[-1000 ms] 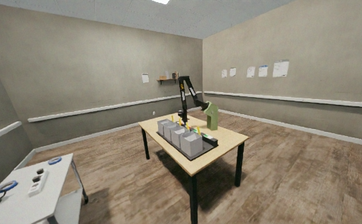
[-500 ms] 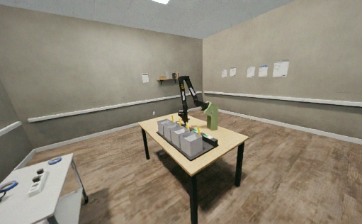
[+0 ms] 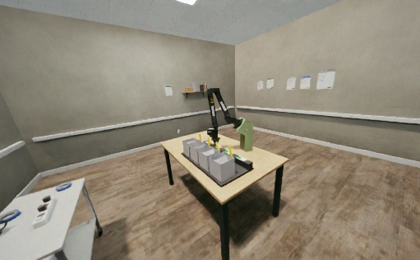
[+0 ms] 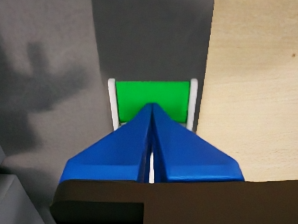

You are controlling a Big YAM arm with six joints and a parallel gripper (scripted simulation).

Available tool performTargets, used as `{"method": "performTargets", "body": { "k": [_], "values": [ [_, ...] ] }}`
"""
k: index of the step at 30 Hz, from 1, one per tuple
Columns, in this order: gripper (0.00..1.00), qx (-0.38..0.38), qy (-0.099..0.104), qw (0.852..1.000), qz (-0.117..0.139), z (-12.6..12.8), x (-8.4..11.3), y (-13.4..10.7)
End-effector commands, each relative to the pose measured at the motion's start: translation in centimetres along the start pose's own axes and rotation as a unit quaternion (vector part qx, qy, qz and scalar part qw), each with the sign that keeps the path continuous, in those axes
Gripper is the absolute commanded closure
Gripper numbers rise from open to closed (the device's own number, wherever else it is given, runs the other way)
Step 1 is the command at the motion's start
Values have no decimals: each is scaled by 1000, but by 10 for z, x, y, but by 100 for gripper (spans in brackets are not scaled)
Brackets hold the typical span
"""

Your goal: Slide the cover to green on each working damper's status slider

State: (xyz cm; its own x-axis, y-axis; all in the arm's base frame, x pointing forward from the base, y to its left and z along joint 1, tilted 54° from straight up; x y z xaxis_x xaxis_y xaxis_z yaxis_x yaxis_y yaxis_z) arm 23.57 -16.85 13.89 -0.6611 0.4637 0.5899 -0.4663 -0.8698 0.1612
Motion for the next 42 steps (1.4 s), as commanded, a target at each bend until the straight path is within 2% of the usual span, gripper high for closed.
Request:
{"method": "performTargets", "body": {
  "k": [1,42],
  "values": [
    [100,0,2,1000,10,-4,2,-9],
    [100,1,-5,1000,12,-11,0,-22]
  ]
}}
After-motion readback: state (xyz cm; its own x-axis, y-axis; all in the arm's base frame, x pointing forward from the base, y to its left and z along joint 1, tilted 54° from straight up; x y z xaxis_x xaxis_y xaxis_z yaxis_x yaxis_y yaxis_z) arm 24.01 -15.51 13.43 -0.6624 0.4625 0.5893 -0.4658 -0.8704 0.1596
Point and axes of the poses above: the point where the finger pads meet when closed, its own x axis back along the fingers, its own z axis across the jaws, y = z × x, the point moved 9 cm from there along x, back along the fingers, and after that the axes turned 13 degrees about -x, right-handed, at the moved point
